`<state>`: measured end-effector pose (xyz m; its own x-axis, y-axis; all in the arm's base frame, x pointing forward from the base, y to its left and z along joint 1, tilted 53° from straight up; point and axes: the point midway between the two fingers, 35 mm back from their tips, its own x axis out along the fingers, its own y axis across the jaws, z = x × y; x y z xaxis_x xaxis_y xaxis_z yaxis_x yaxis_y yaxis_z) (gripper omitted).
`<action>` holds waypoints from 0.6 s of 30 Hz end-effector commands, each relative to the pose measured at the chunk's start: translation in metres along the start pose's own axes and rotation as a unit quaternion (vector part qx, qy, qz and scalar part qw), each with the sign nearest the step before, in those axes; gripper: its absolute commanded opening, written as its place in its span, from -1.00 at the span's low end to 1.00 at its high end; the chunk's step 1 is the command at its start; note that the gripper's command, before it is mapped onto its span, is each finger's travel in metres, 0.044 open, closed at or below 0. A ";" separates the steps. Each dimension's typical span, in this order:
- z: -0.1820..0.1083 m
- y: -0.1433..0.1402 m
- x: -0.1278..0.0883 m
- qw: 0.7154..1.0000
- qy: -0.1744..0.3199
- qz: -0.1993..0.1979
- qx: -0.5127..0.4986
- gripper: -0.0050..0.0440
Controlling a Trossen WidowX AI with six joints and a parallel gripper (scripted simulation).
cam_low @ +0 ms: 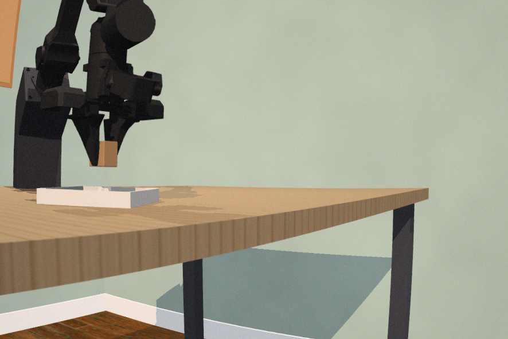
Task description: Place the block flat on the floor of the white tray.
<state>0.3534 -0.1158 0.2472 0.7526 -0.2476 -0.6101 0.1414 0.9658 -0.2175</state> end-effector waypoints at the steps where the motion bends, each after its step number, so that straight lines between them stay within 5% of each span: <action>1: 0.004 -0.001 0.007 1.000 -0.006 -0.001 -0.002 -0.80; 18: 0.005 -0.002 0.037 1.000 -0.006 -0.001 -0.002 -0.80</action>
<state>0.3809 -0.1251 0.2250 0.7496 -0.2466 -0.6143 0.1403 0.9661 -0.2166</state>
